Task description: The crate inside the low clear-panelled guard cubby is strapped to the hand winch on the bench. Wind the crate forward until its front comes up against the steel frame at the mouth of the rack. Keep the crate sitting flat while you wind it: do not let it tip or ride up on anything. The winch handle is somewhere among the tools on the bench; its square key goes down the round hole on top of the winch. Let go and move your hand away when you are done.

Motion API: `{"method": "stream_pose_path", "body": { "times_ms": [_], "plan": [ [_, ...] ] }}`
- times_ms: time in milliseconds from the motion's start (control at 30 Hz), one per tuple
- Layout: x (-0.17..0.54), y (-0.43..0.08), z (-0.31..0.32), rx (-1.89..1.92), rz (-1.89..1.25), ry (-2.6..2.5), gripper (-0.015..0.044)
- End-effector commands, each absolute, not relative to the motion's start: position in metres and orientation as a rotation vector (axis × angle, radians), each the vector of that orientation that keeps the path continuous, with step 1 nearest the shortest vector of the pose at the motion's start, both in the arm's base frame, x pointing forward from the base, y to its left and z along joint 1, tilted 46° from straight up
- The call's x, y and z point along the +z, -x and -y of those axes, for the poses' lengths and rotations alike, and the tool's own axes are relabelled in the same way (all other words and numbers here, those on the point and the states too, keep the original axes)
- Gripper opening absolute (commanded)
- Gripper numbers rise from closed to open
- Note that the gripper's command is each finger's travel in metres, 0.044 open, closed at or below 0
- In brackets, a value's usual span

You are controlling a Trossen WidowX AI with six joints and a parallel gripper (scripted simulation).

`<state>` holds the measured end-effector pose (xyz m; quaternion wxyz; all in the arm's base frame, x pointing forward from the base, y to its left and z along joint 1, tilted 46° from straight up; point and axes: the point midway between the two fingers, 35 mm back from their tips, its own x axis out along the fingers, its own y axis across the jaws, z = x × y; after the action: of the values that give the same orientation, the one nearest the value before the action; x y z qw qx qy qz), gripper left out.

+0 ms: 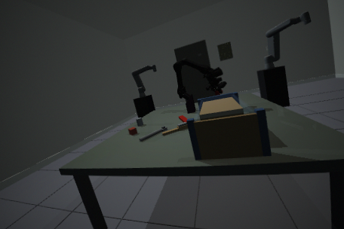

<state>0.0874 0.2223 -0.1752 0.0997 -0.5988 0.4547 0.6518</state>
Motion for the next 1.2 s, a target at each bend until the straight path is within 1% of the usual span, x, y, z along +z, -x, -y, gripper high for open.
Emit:
{"method": "stream_pose_path", "body": {
  "times_ms": [0, 700, 867, 1167],
  "plan": [
    [-0.167, -0.084, -0.207, 1.923, -1.396, 1.78, 0.0],
    [-0.149, -0.084, -0.188, 1.922, -1.398, 1.781, 0.0],
    [-0.133, -0.09, -0.172, 1.921, -1.401, 1.782, 0.0],
    [-0.126, -0.095, -0.165, 1.921, -1.402, 1.783, 0.0]
  ]
}}
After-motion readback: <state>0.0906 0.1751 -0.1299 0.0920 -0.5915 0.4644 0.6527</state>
